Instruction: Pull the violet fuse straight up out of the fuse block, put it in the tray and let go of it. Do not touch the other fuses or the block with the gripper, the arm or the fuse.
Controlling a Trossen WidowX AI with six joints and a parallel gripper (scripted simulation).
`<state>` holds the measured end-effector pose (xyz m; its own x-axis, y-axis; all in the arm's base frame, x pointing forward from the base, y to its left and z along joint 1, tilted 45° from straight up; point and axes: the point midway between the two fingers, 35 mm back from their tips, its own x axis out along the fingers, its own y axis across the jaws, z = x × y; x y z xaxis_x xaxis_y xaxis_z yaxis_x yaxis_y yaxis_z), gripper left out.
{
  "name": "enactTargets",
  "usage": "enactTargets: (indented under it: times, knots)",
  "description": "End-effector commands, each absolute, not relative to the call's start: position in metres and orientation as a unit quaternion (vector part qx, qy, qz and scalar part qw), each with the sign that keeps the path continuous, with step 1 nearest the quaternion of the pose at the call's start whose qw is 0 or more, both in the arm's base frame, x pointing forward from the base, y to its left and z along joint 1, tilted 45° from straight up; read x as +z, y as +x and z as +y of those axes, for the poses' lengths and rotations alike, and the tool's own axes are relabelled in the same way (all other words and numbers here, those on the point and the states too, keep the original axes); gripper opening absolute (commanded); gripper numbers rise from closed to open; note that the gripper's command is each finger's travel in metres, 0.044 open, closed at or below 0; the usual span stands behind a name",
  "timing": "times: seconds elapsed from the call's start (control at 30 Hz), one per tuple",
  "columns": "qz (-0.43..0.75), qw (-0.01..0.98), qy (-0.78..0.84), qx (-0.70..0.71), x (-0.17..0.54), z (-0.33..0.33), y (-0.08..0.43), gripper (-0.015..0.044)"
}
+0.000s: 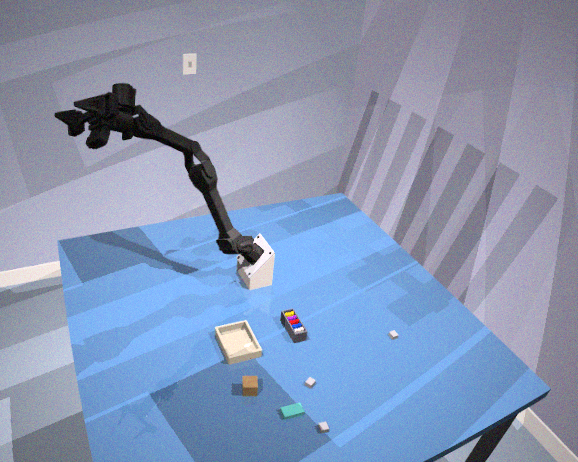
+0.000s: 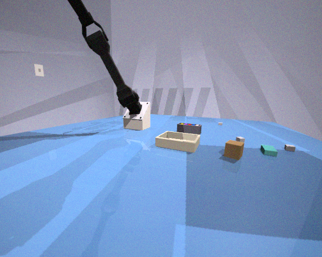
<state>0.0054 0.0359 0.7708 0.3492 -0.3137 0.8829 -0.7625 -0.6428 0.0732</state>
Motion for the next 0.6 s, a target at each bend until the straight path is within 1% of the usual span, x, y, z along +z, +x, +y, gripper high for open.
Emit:
enactTargets:
  times: [0.0, 0.07, 0.3, 0.37, 0.4, 0.57]
  knots:
    - [-0.342, 0.242, 0.787, 0.454, 0.770, 0.033, 0.007, 0.0374]
    - [-0.327, 0.212, 0.810, 0.439, 0.764, 0.013, 0.019, 0.0321]
    - [-0.268, -0.002, 0.863, 0.429, 0.743, -0.058, 0.065, 0.0137]
    - [-0.254, -0.035, 0.876, 0.408, 0.732, -0.069, 0.079, 0.0085]
    - [-0.247, -0.062, 0.880, 0.401, 0.727, -0.076, 0.087, 0.0067]
    - [-0.218, -0.200, 0.876, 0.382, 0.704, -0.110, 0.122, 0.0067]
